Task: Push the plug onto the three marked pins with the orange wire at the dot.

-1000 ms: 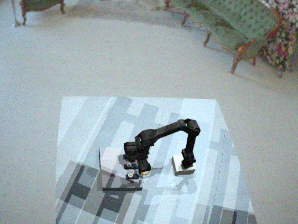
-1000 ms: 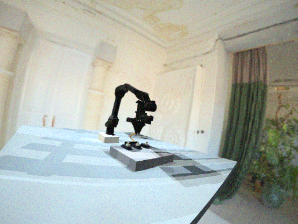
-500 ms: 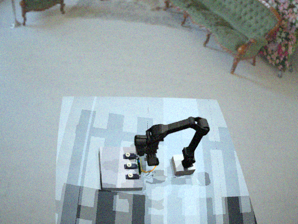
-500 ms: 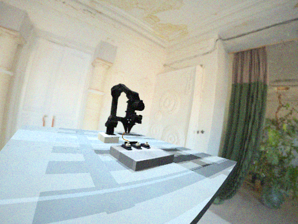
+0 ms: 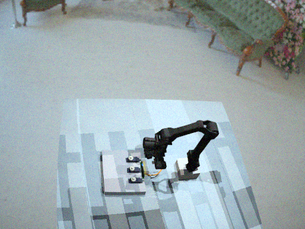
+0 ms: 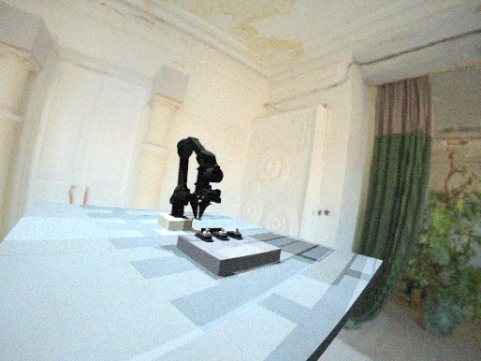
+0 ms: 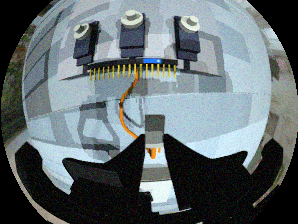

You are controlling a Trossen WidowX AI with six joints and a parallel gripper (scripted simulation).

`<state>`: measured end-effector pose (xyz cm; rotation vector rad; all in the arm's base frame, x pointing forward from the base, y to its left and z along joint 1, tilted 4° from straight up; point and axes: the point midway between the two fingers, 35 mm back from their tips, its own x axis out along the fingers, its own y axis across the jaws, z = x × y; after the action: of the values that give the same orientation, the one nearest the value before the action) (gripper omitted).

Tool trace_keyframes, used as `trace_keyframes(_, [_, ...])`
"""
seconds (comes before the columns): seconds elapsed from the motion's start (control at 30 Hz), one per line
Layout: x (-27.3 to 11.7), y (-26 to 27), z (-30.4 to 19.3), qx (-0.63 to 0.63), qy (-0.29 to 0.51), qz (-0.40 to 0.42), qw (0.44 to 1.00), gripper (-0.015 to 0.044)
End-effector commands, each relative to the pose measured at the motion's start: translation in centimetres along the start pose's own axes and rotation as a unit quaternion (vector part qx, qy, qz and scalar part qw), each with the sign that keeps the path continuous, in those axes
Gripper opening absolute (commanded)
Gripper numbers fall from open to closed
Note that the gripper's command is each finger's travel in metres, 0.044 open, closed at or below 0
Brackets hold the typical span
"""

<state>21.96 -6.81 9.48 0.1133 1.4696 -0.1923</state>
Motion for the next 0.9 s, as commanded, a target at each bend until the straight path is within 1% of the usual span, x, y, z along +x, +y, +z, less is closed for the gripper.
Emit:
trace_keyframes(0.0, [2.0, 0.1, -0.4, -0.002, 0.008, 0.003, 1.0, 0.0])
trace_keyframes(0.07, [2.7, 0.1, -0.5, -0.002, 0.008, 0.003, 1.0, 0.0])
trace_keyframes(0.23, [2.7, 0.1, -0.3, -0.002, 0.008, 0.003, 1.0, 0.0])
trace_keyframes(0.57, [2.1, 0.3, 2.9, -0.002, 0.006, 0.003, 1.0, 0.0])
trace_keyframes(0.87, [2.2, 0.2, 3.7, -0.002, 0.006, 0.003, 1.0, 0.0])
